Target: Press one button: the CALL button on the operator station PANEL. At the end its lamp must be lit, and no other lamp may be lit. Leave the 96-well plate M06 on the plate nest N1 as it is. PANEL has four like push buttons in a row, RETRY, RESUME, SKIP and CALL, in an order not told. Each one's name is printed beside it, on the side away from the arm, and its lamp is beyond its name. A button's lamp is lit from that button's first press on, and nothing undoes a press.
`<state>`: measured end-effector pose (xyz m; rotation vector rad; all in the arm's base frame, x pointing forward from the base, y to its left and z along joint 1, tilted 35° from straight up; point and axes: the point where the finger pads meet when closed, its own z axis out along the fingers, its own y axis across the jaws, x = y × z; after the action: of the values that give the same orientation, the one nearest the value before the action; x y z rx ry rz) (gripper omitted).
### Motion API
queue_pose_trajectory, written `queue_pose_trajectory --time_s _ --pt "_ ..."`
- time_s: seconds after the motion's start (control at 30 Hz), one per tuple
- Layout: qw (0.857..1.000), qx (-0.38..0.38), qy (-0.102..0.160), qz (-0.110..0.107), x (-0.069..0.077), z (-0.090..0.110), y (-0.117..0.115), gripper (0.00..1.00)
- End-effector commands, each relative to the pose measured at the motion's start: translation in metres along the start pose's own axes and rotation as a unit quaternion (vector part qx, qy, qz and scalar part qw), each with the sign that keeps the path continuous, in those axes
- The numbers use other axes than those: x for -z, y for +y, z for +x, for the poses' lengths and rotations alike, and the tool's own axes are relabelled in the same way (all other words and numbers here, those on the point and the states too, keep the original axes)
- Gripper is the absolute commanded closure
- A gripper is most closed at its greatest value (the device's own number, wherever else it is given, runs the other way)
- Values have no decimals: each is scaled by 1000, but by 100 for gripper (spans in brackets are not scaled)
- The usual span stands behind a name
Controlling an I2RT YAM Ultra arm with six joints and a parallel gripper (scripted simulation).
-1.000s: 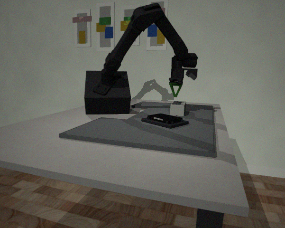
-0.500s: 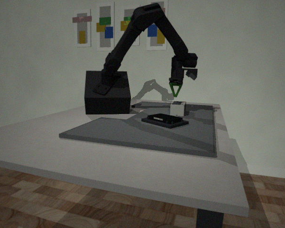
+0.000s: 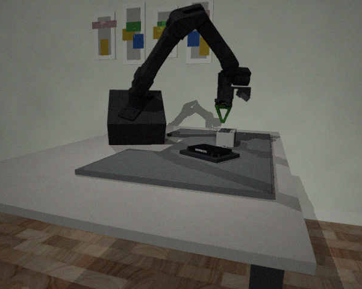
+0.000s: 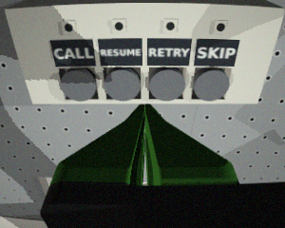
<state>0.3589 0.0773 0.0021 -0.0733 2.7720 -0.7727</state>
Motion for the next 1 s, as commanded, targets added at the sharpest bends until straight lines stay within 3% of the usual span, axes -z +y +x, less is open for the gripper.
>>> queue_pose_trajectory --time_s 0.0,0.67,0.97 --pt "1000 -1 -8 -2 4 -4 1 100" --pt "1000 -1 -8 -2 4 -4 1 100" --pt "1000 3 -6 -4 39 -4 37 100"
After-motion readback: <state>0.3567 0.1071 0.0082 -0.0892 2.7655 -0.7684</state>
